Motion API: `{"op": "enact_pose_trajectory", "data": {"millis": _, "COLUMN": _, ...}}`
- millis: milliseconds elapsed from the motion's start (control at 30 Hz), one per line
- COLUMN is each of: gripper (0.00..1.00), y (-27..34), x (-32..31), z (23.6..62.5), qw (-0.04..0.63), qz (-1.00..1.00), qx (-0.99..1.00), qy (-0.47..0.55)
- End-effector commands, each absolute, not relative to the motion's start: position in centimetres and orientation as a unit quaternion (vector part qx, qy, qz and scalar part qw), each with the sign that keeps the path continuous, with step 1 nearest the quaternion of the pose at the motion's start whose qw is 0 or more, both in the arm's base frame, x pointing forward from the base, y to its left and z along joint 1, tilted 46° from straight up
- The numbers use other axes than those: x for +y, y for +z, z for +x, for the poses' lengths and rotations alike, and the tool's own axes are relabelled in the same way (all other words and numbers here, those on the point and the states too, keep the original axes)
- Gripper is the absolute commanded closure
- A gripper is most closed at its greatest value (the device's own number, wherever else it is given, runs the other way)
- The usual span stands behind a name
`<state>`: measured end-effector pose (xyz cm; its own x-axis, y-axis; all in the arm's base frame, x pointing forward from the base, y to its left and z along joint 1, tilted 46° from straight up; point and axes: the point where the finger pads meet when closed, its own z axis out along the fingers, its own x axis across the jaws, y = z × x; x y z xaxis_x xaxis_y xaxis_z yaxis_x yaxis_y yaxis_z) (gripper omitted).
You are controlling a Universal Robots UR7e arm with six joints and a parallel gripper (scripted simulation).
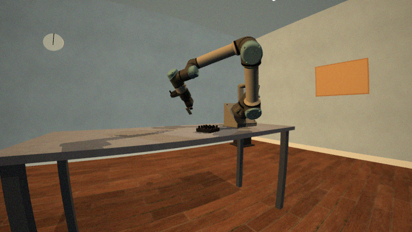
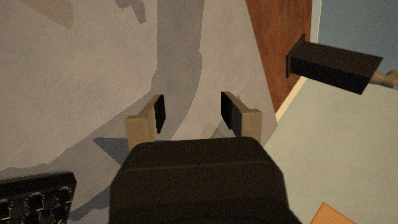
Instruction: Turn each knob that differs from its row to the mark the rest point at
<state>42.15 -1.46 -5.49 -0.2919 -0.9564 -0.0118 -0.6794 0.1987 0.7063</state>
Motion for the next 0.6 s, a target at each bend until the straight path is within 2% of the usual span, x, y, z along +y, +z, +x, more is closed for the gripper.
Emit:
{"op": "enact_pose_trajectory", "data": {"millis": 0, "gripper": 0.0, "y": -4.4, "x": -0.2, "z": 41.6, "qw": 0.18, "qz": 0.577, "qx": -0.726, "qy": -0.327}}
{"op": "enact_pose_trajectory", "data": {"millis": 67, "gripper": 0.0, "y": -3.5, "x": 0.9, "z": 41.2, "qw": 0.146, "qz": 0.598, "qx": -0.712, "qy": -0.338}}
{"op": "enact_pose_trajectory", "data": {"millis": 500, "gripper": 0.0, "y": -0.4, "x": 4.8, "z": 39.8, "qw": 0.025, "qz": 0.665, "qx": -0.656, "qy": -0.355}}
{"op": "enact_pose_trajectory", "data": {"millis": 567, "gripper": 0.0, "y": -0.4, "x": 4.8, "z": 39.8, "qw": 0.025, "qz": 0.665, "qx": -0.656, "qy": -0.355}}
